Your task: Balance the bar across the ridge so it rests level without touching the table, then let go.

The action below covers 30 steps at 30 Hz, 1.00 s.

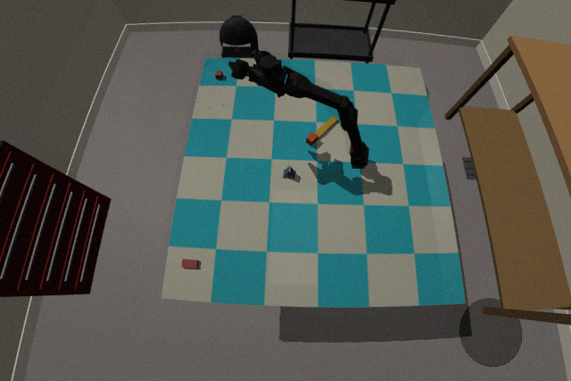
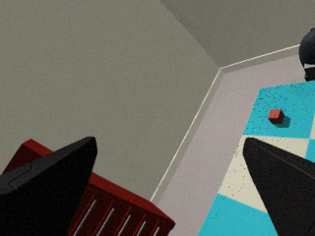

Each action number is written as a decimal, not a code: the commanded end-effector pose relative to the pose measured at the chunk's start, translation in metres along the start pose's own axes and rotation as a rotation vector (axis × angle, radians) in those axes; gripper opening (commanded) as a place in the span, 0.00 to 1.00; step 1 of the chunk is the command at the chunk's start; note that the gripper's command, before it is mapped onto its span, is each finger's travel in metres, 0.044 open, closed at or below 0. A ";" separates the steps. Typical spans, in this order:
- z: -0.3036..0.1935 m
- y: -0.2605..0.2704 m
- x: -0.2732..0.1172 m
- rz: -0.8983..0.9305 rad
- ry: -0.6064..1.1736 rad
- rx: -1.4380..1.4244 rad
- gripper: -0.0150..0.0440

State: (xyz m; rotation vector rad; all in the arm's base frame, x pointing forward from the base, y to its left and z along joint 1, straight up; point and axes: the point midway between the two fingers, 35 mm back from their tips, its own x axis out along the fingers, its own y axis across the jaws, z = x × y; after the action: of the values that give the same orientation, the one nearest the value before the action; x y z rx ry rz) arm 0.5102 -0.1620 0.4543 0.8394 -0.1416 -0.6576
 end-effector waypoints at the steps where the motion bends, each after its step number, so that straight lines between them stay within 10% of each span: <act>1: 0.000 -0.001 0.000 -0.002 0.002 0.000 0.89; 30: -0.015 -0.182 -0.021 -0.478 0.242 0.135 0.79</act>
State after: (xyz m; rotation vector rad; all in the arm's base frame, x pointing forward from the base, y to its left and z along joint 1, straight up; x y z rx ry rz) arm 0.4257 -0.2244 0.3289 1.0525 0.2067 -0.9528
